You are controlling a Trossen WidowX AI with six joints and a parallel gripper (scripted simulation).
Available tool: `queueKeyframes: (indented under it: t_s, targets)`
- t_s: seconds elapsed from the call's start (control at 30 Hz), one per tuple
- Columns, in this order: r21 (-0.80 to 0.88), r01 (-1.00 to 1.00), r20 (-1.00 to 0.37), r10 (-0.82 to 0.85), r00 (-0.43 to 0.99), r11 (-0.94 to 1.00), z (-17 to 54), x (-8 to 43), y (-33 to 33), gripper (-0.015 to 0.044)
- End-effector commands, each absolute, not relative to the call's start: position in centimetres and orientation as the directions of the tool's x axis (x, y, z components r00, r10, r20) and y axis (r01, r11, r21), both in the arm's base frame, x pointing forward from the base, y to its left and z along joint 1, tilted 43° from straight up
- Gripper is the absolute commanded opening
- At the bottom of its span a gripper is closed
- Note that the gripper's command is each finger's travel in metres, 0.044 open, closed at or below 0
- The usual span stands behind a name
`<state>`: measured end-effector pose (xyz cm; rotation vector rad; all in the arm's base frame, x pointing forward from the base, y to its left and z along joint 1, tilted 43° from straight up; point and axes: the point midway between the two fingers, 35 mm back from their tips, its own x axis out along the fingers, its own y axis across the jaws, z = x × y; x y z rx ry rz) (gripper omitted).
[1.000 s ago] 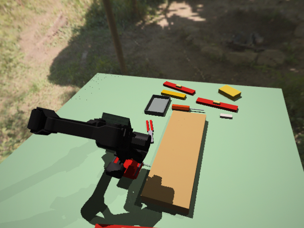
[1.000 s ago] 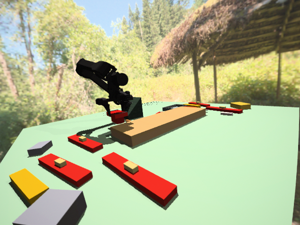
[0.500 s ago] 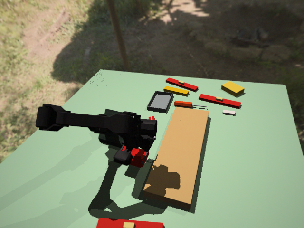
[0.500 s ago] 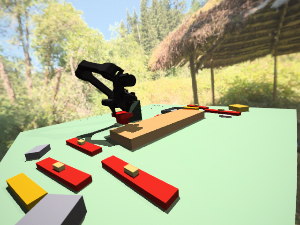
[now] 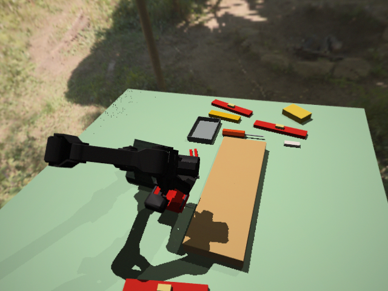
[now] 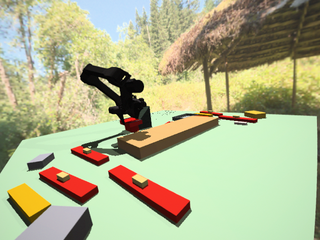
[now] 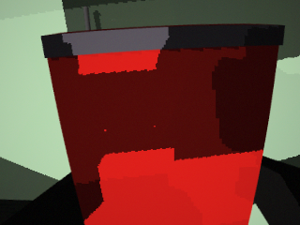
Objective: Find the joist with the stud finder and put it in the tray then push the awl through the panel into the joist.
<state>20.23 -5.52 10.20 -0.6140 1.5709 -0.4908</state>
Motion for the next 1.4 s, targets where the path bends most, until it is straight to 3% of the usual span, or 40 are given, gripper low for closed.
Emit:
queueKeyframes:
  t_s: [0.0,1.37]
  targets:
    - [-0.612,-0.095,-0.786,-0.617,-0.035,0.785,10.44,20.5,-5.44,0.0]
    - [-0.416,-0.108,-0.905,-0.423,-0.045,0.903,11.15,20.72,-6.21,0.0]
